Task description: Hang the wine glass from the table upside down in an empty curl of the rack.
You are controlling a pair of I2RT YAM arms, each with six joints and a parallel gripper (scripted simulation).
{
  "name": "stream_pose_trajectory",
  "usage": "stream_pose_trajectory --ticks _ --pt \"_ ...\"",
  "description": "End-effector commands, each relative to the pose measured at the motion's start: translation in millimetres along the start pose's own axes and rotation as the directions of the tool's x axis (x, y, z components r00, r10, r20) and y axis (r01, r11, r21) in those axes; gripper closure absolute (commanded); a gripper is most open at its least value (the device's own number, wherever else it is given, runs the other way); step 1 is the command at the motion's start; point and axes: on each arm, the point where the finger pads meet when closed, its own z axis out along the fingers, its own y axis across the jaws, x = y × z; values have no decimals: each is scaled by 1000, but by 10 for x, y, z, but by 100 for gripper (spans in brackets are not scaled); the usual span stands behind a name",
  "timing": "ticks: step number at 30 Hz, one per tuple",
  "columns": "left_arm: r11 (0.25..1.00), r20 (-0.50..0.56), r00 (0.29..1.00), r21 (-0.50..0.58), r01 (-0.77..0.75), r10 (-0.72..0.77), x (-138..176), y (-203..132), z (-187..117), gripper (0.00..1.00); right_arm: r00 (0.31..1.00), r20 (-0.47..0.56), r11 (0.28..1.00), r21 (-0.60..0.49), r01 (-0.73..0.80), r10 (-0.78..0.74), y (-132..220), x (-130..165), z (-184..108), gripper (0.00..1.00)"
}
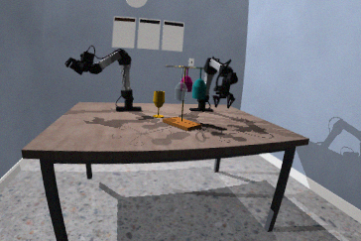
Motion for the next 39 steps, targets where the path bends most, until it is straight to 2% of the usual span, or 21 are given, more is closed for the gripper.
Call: stream_pose_trajectory --ticks 1,18,19,29,30,34,35,36,37,39 --pt "1000 12 1000 -19 -3 3 -38 33 -63 0 1000 3 1000 -3 -13 13 16 -47 0 0" --pt "1000 12 1000 -19 -3 3 -38 33 -63 0 1000 3 1000 -3 -13 13 16 -47 0 0" --pt "1000 12 1000 -19 -3 3 -38 33 -63 0 1000 3 1000 -3 -13 13 16 -47 0 69" --pt "1000 12 1000 -19 -3 3 -38 33 -63 0 1000 3 1000 -3 -13 13 16 -47 0 69" --pt "997 36 999 -74 -8 10 -114 82 -231 0 1000 -8 1000 -30 -5 5 85 -69 -50 69" --pt "998 27 1000 -67 0 2 -93 55 -183 0 1000 -10 999 -46 -21 20 135 -165 -76 69" --pt "1000 1 1000 -23 17 -17 -11 41 33 0 1000 -20 999 -53 -10 9 136 -82 -94 69" --pt "1000 -2 1000 -17 17 -17 -24 16 73 0 999 -22 997 -67 -26 25 175 -171 -122 69" --pt "997 23 1000 -69 21 -19 -57 75 -142 0 999 -30 997 -81 -15 12 204 -146 -152 69" --pt "995 37 999 -96 24 -20 -119 84 -224 0 999 -50 993 -118 12 -18 280 -94 -235 69"
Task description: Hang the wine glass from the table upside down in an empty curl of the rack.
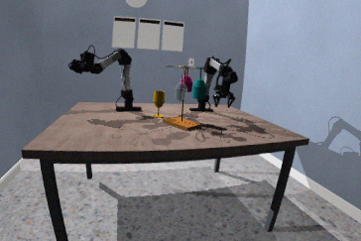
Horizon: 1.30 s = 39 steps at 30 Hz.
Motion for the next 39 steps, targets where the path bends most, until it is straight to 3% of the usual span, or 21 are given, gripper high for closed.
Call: stream_pose_trajectory --ticks 1,10,13,14,18,27,29,30,32,39 --pt "997 33 999 -78 10 -8 -125 55 -195 0 999 -35 996 -86 3 -6 217 -126 -157 69" --pt "985 72 995 -157 77 -67 -178 131 -319 0 983 -125 954 -286 93 -133 585 55 -656 69" --pt "987 54 995 -134 89 -83 -114 128 -199 0 980 -130 950 -291 108 -152 601 109 -677 69" --pt "982 82 994 -170 83 -70 -202 128 -363 0 979 -137 943 -317 103 -153 637 66 -754 69" --pt "973 105 990 -202 112 -93 -226 153 -437 0 963 -165 904 -407 130 -213 766 152 -1024 69" --pt "947 163 977 -269 178 -138 -289 209 -600 0 916 -199 789 -589 173 -349 953 314 -1647 69" --pt "947 163 977 -269 178 -138 -289 209 -600 0 916 -199 789 -589 173 -349 953 314 -1647 69" --pt "949 143 976 -250 194 -162 -202 230 -482 0 900 -194 776 -595 208 -390 949 475 -1677 69" --pt "938 178 972 -285 200 -153 -277 228 -657 0 900 -200 751 -634 183 -388 974 340 -1825 69" --pt "910 237 955 -330 250 -176 -356 250 -813 0 842 -175 611 -763 211 -510 1004 461 -2366 69"
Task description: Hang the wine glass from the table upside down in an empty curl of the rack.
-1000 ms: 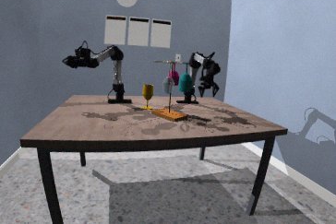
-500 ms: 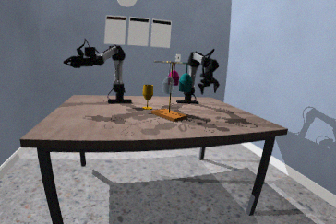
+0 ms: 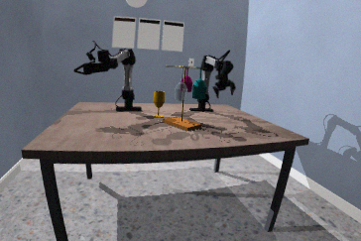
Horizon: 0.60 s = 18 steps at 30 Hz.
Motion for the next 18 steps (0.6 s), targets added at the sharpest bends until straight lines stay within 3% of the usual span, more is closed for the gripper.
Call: stream_pose_trajectory --ticks 1,7,8,9,11,18 --pt "997 59 998 -72 32 -28 -149 72 -163 0 999 -34 995 -99 33 -36 188 -103 -206 69" --pt "993 85 995 -98 62 -53 -183 99 -223 0 993 -67 980 -183 84 -98 381 2 -397 69" --pt "994 58 996 -84 76 -71 -88 108 -116 0 988 -90 978 -183 105 -123 441 161 -363 69" --pt "990 94 993 -114 78 -67 -171 142 -276 0 987 -94 972 -209 110 -133 491 163 -436 69" --pt "989 113 991 -120 86 -72 -226 116 -305 0 984 -87 956 -262 130 -158 544 87 -604 69" --pt "976 170 979 -165 142 -113 -297 171 -444 0 956 -121 892 -408 196 -266 815 290 -1009 69"
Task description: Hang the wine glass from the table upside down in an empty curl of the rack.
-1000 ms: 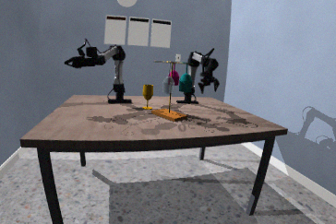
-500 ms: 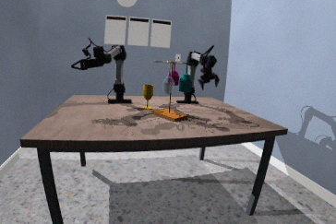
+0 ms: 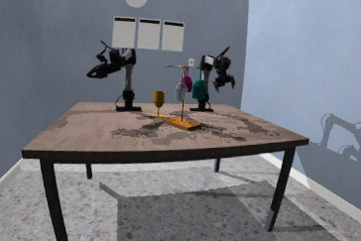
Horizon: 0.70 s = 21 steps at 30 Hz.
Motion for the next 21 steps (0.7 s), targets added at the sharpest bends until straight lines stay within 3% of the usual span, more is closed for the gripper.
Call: stream_pose_trajectory --ticks 1,6,7,8,10,21 --pt "998 63 997 -58 37 -33 -147 56 -139 0 999 -31 995 -94 31 -34 162 -66 -221 69" --pt "995 86 995 -76 60 -53 -180 77 -191 0 996 -56 986 -154 63 -73 316 13 -354 69" --pt "995 56 996 -65 72 -68 -80 84 -86 0 990 -80 982 -155 105 -118 385 155 -296 69" --pt "993 97 993 -90 74 -66 -180 114 -239 0 987 -85 976 -181 121 -138 444 180 -356 69" --pt "992 116 990 -94 86 -74 -226 94 -270 0 987 -75 965 -232 121 -142 491 108 -548 69" --pt "973 213 966 -147 177 -144 -347 171 -484 0 939 -128 863 -448 233 -319 915 477 -1142 69"
